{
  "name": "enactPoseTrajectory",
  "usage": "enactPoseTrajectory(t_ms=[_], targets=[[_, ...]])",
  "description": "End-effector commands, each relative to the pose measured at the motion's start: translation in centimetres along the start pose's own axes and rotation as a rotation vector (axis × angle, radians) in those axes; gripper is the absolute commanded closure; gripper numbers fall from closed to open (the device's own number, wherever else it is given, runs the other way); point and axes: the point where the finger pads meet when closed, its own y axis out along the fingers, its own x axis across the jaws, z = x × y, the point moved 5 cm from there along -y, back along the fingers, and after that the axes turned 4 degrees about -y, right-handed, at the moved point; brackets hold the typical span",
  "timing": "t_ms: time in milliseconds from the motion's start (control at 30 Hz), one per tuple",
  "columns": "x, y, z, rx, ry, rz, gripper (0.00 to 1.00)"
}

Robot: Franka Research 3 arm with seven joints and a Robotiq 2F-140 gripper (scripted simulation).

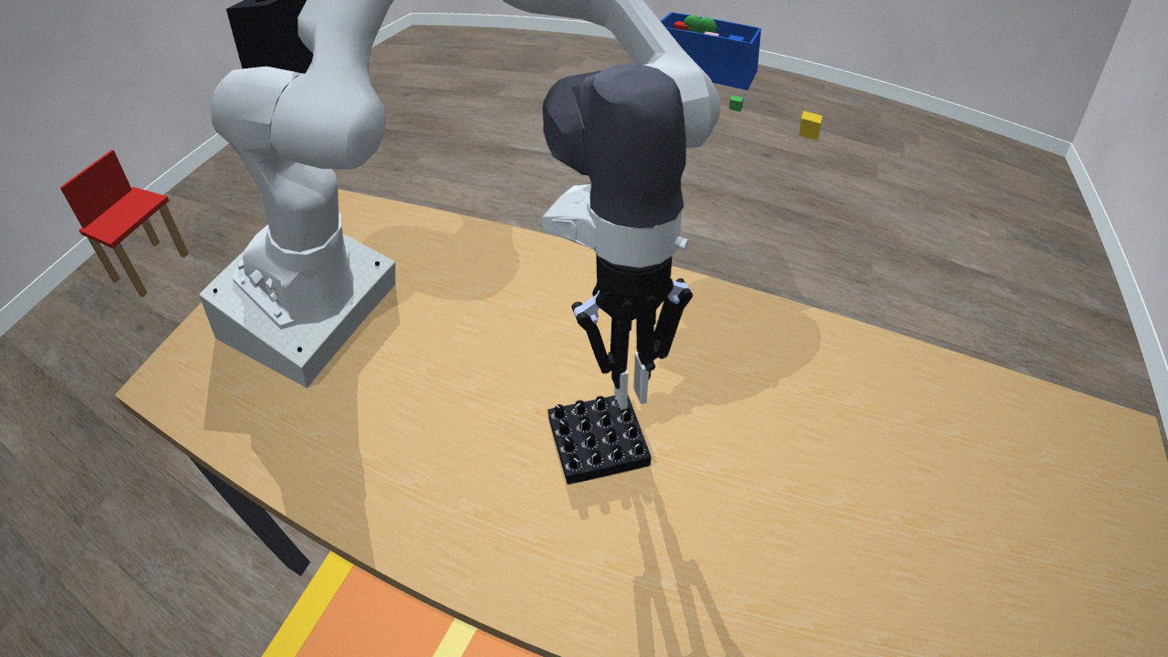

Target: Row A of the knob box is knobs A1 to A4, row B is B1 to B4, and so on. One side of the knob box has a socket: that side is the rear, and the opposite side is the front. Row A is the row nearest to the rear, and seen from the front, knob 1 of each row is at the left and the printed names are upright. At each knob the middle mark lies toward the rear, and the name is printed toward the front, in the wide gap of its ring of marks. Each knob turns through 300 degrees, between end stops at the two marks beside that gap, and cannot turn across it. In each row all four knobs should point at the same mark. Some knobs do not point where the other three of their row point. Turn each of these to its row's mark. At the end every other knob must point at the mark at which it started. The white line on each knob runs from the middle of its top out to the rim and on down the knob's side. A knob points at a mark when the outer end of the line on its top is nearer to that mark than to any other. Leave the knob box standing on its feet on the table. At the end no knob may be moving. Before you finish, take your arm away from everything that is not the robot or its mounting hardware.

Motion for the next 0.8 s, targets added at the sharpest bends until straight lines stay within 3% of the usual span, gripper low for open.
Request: enactPoseTrajectory(t_ms=[0, 533, 767], targets=[[-0.18, -0.27, 0.29, 0.01, 0.014, 0.007, 0.88], [-0.2, -0.3, 0.27, 0.009, 0.004, 0.007, 0.88], [-0.76, -0.53, -0.17, 0.006, -0.194, 0.008, 0.88]])
